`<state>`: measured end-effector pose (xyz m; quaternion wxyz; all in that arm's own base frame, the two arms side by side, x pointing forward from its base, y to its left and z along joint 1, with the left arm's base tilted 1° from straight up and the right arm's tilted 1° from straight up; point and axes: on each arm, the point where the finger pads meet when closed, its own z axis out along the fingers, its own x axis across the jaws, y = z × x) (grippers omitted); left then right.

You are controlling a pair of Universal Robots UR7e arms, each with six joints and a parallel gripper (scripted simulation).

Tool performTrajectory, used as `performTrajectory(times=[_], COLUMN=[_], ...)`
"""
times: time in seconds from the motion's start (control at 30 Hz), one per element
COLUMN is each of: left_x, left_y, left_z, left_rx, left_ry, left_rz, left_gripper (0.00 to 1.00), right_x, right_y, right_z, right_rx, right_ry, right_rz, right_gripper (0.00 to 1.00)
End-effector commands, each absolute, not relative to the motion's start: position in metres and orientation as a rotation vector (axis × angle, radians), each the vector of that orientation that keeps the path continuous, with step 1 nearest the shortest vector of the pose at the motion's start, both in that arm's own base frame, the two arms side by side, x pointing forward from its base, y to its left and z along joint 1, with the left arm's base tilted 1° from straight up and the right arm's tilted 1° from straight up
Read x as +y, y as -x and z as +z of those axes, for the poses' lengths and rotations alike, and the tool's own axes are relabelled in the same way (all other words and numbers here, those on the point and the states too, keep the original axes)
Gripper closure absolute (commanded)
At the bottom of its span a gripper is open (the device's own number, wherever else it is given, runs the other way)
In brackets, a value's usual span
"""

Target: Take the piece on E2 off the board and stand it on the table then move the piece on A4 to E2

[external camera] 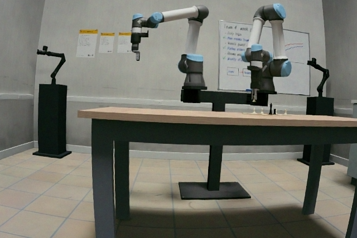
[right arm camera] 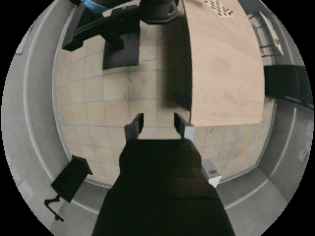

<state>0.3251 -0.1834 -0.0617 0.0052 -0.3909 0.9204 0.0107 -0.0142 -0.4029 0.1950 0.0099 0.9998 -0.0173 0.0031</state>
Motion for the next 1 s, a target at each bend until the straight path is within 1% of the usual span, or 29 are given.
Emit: performTrajectory(times=[0.0, 0.4, 0.97], left_x=[-0.184, -0.183, -0.183], left_y=[-0.326, -0.326, -0.326], left_z=[-0.077, -0.115, -0.131], left_rx=[2.881, 2.881, 2.881], left_ry=[1.224, 1.224, 1.224], left_rz=[0.029, 0.029, 0.029], left_gripper=[1.00, 1.00, 1.00], right_x=[-0.403, -0.403, -0.403], right_y=[0.014, 0.014, 0.014], right_z=[0.195, 0.195, 0.195], right_rx=[-0.054, -0.054, -0.054], right_ry=[-3.120, -3.120, -3.120], right_rz=[0.010, 0.010, 0.010], right_gripper=[0.00, 0.00, 0.00])
